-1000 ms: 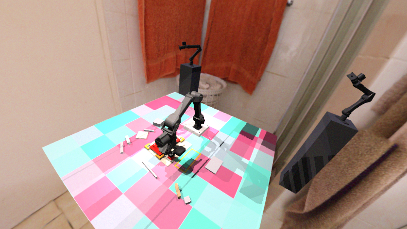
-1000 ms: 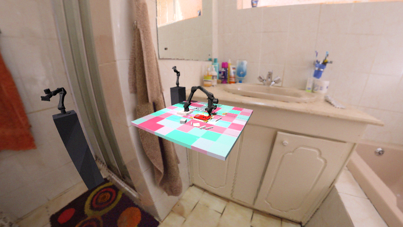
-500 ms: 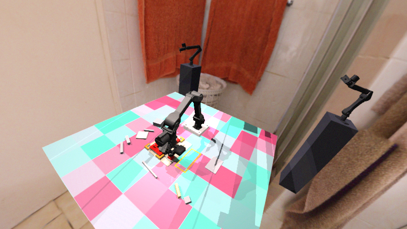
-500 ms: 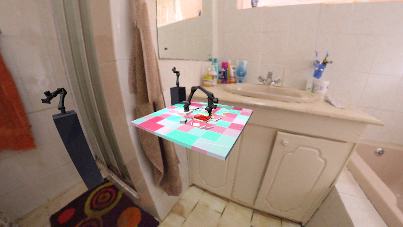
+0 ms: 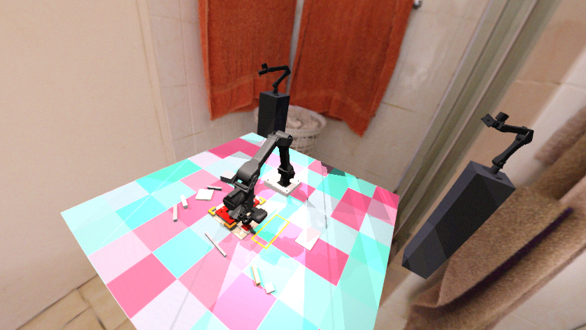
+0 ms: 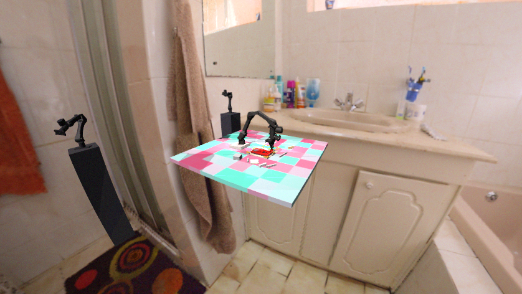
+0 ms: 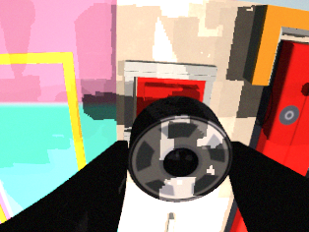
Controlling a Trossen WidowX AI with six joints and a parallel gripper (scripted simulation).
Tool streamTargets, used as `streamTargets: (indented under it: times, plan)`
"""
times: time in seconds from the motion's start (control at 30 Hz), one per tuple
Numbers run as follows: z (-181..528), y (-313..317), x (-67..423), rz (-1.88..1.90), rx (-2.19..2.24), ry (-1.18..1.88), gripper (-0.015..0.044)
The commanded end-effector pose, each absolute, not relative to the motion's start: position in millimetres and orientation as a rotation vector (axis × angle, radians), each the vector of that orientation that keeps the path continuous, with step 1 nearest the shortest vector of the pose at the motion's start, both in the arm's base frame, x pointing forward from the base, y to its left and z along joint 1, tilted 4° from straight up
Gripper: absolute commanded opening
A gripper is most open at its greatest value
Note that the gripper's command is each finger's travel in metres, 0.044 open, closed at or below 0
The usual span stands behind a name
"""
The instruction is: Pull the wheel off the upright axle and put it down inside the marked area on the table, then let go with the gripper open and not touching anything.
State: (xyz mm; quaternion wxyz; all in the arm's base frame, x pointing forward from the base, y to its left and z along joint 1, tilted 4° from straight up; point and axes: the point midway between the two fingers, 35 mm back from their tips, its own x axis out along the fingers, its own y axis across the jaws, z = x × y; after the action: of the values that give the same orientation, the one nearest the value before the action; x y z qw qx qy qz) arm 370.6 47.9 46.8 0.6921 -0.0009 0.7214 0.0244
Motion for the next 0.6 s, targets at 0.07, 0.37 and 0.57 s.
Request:
streamTargets:
  times: [0.07, 0.37, 0.57]
  plan:
    - [51.6, 47.8, 371.3, 0.059, -0.003, 1.605, 0.0000]
    - [54.6, 47.7, 371.4, 0.059, -0.003, 1.605, 0.0000]
    - [56.6, 47.7, 371.4, 0.059, -0.003, 1.604, 0.0000]
